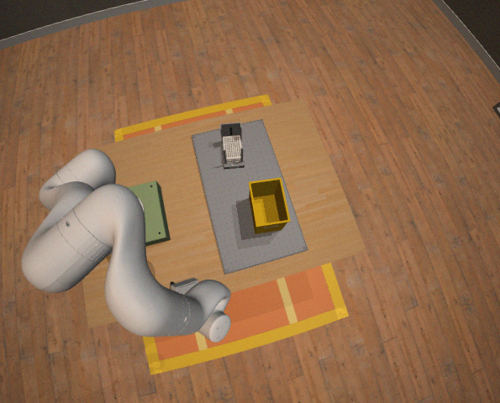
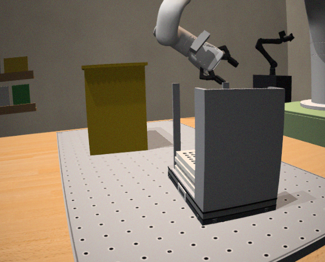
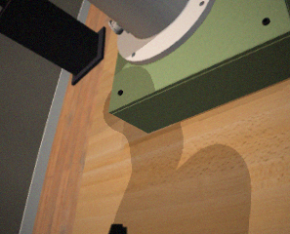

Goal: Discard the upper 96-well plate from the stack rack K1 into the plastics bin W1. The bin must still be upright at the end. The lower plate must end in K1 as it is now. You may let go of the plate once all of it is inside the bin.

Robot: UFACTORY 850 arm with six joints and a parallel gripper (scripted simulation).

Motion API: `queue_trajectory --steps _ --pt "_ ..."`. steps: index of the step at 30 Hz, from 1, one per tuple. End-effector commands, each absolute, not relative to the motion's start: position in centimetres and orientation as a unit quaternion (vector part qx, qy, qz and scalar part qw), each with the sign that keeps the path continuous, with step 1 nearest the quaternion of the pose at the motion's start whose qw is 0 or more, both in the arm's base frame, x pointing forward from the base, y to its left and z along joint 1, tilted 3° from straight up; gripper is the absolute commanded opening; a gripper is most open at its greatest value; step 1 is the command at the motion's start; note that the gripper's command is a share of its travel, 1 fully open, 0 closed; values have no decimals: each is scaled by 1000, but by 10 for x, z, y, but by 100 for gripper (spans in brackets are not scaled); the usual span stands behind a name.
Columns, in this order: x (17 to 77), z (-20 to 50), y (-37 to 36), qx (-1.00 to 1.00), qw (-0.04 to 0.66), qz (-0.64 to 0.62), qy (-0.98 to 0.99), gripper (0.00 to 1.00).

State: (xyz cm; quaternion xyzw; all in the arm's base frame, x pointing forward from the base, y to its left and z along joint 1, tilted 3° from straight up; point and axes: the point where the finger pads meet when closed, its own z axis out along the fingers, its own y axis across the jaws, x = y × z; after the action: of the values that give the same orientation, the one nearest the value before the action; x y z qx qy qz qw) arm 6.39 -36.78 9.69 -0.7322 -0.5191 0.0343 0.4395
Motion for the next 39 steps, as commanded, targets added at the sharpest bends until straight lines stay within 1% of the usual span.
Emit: queue_trajectory --steps 1,16,18,33,35,36,39 --pt "70 98 -369 -735 433 42 -520 100" --pt "145 101 -367 -754 376 94 -531 100" --pt "145 101 -367 -754 376 94 -531 100" --pt "218 107 -352 -770 313 130 -541 100" --pt "218 107 -352 -770 313 130 -541 100" --pt "222 107 -351 -773 302 134 -542 100" --pt "237 109 -346 -773 302 134 -542 100"
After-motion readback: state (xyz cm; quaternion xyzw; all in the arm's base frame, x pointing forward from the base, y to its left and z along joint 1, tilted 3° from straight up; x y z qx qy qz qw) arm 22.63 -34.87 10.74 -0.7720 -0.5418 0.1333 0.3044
